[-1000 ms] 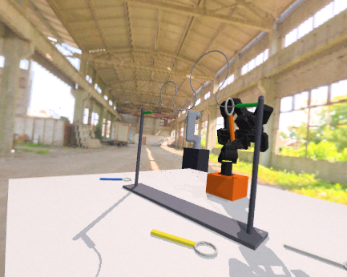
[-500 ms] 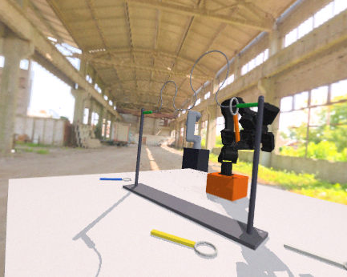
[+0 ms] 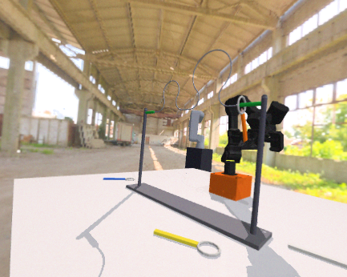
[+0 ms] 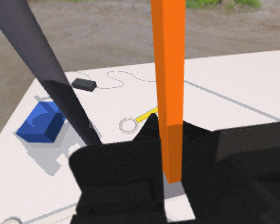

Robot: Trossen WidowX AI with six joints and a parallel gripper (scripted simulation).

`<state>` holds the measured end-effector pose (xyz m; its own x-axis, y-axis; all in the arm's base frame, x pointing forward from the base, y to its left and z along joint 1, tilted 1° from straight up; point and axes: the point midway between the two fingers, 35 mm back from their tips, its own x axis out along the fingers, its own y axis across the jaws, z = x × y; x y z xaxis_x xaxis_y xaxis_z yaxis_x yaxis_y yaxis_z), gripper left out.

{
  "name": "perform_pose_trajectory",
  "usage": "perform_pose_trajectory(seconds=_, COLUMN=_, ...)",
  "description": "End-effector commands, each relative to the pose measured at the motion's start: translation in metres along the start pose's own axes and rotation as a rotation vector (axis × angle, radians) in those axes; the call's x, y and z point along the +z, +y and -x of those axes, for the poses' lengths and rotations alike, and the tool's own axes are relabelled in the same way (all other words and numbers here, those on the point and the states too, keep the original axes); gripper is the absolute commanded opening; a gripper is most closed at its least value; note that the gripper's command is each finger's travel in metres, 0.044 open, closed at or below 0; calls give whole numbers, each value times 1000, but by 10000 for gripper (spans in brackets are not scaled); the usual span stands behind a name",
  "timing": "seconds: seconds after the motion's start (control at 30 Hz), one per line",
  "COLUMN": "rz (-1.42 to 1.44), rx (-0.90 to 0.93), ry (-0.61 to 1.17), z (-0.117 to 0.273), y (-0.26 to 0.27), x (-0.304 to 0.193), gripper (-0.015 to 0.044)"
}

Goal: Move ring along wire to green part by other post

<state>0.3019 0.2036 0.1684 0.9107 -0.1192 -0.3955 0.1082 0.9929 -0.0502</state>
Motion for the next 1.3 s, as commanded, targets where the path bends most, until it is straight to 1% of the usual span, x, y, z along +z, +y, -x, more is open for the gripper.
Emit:
perform_pose_trajectory(seconds=0.0, rz=-2, rx=-3, ry=-3, z=1, y=6, x=1, gripper=-150)
perform_pose_trajectory(seconds=0.6, rz=-2, rx=-3, ry=-3, z=-6, y=11, x=-15, gripper=-150)
perform_pose_trajectory(seconds=1.27, rz=-2, rx=-3, ry=-3, z=-6, y=11, x=-15, gripper=-150)
